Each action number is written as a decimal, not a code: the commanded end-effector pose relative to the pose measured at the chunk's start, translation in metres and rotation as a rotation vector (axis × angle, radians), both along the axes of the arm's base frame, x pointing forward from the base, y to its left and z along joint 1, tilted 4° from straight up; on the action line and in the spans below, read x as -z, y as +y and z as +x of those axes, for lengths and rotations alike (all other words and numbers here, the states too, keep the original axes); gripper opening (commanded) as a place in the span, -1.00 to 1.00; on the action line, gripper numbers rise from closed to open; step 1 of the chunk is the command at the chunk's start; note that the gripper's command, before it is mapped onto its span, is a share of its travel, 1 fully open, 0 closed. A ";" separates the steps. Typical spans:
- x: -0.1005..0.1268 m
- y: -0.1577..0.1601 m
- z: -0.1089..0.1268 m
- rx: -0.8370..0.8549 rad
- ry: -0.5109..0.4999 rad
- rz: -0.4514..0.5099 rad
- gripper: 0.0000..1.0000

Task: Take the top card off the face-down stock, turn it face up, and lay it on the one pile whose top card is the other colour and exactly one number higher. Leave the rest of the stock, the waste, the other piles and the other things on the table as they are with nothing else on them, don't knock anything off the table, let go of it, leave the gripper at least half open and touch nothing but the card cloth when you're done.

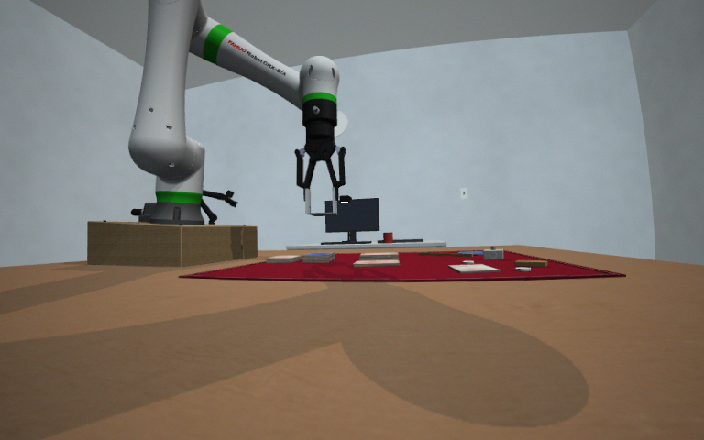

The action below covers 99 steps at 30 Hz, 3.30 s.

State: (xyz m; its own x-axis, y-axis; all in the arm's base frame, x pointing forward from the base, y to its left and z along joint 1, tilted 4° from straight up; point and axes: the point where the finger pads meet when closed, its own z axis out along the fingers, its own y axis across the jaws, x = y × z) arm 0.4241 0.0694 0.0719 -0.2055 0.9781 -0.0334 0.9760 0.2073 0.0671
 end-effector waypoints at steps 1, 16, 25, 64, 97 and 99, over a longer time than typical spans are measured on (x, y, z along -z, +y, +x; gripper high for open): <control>0.000 0.011 -0.002 0.000 0.000 0.000 -0.19; 0.001 0.043 -0.007 0.000 0.000 0.000 -0.19; 0.005 0.043 -0.007 0.000 0.000 0.000 -0.19; 0.017 0.045 -0.007 0.006 -0.020 -0.094 -0.19; 0.030 0.067 -0.011 0.062 -0.191 -0.901 -0.19; 0.032 0.068 -0.011 0.066 -0.203 -0.958 -0.19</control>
State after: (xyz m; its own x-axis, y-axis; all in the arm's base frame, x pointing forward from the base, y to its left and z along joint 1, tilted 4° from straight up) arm 0.4135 0.1368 0.0412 -0.0660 0.5707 -0.8185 0.9762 0.2069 0.0656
